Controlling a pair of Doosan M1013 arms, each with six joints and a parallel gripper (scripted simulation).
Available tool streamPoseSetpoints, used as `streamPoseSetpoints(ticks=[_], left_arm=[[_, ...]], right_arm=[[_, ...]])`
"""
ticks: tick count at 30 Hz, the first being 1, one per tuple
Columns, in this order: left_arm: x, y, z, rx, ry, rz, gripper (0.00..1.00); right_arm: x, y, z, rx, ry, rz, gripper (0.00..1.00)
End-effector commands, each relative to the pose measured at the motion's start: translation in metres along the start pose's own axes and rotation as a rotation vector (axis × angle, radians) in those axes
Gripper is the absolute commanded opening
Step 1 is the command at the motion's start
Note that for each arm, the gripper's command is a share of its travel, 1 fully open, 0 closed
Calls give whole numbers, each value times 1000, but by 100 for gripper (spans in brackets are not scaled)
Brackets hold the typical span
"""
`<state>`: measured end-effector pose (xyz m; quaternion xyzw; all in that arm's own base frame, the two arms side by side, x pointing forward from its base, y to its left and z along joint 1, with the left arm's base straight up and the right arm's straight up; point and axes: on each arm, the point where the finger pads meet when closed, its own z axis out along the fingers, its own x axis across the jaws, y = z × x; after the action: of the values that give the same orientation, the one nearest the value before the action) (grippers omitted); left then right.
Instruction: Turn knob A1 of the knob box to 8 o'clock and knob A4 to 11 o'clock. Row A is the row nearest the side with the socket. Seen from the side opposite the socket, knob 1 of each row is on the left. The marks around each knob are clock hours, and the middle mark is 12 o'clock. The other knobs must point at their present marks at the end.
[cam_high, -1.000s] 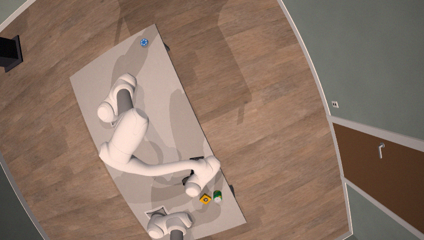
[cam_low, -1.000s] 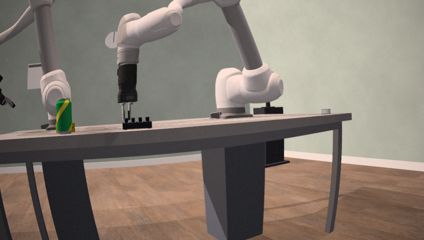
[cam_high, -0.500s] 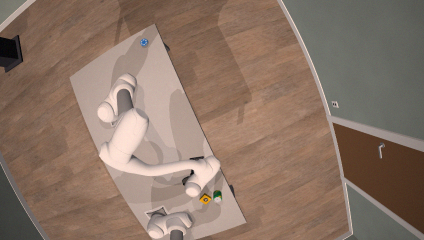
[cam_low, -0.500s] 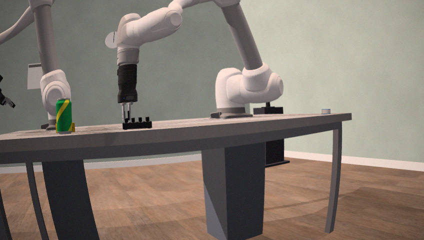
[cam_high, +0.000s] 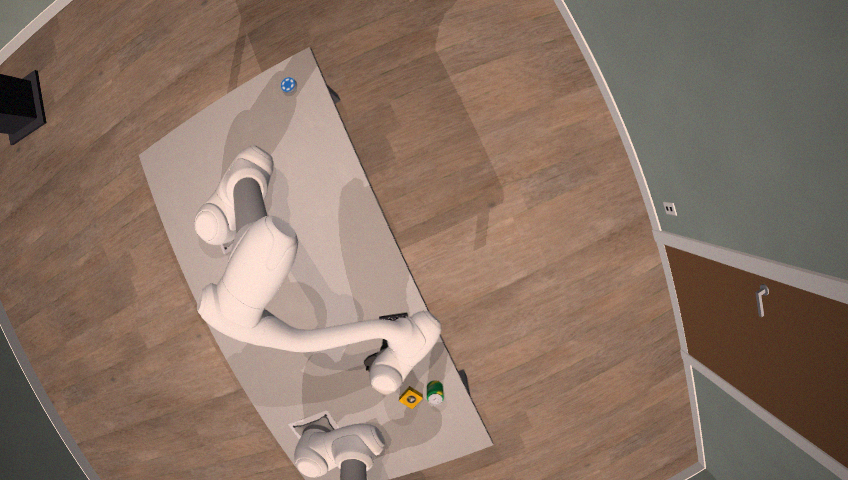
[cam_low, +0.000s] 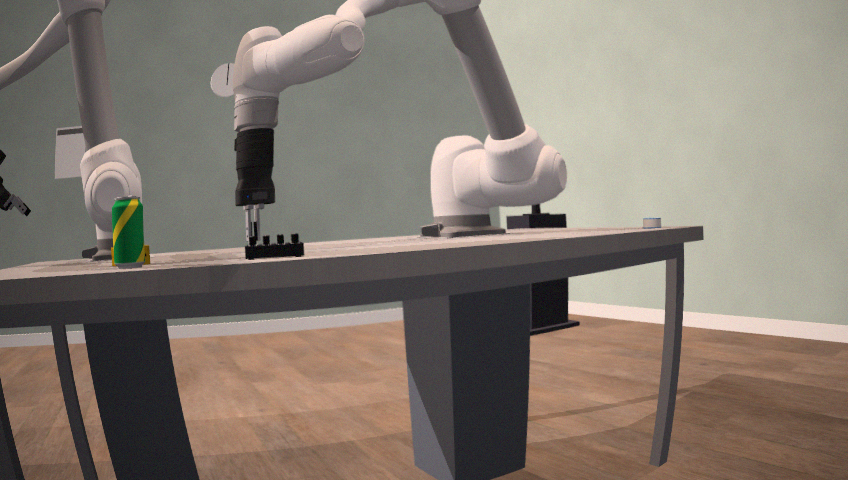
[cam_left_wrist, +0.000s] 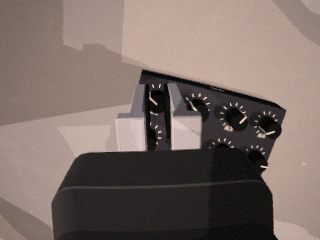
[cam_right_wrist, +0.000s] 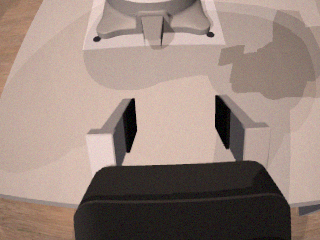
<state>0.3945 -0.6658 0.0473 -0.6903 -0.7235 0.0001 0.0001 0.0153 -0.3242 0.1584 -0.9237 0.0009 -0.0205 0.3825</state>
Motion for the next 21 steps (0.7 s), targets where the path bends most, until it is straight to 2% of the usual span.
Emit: streamPoseSetpoints(ticks=[1,21], left_arm=[[0,0,-1,-1,-1,-1,30],[0,0,-1,-1,-1,-126,30]], right_arm=[[0,0,0,-1,0,0,100],[0,0,0,-1,0,0,100]])
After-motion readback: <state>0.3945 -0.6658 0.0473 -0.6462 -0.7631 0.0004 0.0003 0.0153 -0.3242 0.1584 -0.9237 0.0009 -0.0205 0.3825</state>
